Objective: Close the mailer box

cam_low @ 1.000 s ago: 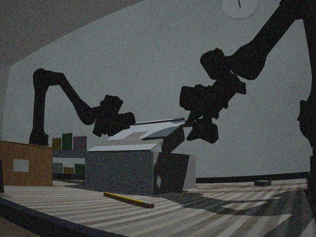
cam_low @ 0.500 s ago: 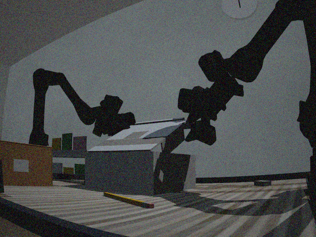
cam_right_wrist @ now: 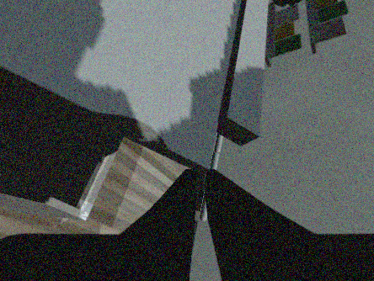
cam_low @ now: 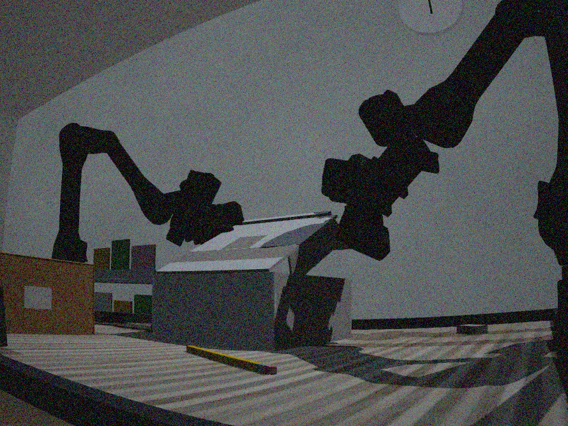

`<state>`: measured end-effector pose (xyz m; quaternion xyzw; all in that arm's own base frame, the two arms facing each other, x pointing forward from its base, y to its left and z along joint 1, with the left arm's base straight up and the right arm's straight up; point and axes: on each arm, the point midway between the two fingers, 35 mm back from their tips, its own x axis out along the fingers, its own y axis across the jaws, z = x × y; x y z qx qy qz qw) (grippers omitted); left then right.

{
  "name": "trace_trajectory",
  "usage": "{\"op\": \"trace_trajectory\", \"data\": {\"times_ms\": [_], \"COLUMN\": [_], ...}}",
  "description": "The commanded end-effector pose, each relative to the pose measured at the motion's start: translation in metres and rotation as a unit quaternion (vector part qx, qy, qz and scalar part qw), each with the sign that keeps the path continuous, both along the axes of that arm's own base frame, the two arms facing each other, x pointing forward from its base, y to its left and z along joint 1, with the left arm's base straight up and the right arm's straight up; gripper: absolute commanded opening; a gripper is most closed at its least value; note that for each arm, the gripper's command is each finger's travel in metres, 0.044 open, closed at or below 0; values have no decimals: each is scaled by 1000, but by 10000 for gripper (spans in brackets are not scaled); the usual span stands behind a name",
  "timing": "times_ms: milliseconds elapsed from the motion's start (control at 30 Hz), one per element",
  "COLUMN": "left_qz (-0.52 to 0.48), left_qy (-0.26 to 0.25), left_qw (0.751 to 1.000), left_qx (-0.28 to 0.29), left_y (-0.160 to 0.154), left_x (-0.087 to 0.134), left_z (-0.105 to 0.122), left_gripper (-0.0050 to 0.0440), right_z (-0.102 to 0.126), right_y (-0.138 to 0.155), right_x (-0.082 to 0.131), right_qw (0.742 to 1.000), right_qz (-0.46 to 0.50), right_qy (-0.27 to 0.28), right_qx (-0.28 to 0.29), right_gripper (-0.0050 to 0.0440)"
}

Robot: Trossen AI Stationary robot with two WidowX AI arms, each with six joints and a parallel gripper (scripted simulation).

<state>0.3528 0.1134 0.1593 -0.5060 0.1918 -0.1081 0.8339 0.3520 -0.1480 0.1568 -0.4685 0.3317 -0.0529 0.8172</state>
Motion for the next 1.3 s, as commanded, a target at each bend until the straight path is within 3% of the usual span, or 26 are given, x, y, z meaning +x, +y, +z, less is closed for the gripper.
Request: {"op": "trace_trajectory", "data": {"times_ms": [0, 200, 400, 633, 900, 967, 1267], "left_qz": [1, 1, 1, 1, 1, 1, 1], "left_qy": [-19, -19, -19, -19, -19, -19, -19], "left_qw": [1000, 1000, 1000, 1000, 1000, 1000, 1000], "left_qx": [15, 15, 15, 15, 15, 15, 15], "left_y": [3, 3, 3, 3, 3, 3, 3], "left_x": [1, 1, 1, 1, 1, 1, 1], "left_z": [13, 13, 13, 13, 13, 13, 13], "left_gripper": [-50, -50, -50, -50, -50, -50, -50], "right_z": [18, 20, 17, 13, 9, 9, 6], "right_y": [3, 3, 1, 2, 3, 3, 6], "right_x": [4, 4, 6, 6, 6, 6, 6], "right_qw": [1000, 1000, 999, 990, 970, 970, 934], "right_qz": [9, 9, 6, 6, 6, 6, 5], "right_qy": [-24, -26, -26, -23, -23, -23, -22], "right_qx": [-7, -7, 44, 138, 242, 242, 357], "right_gripper": [0, 0, -2, -5, -50, -50, -50]}}
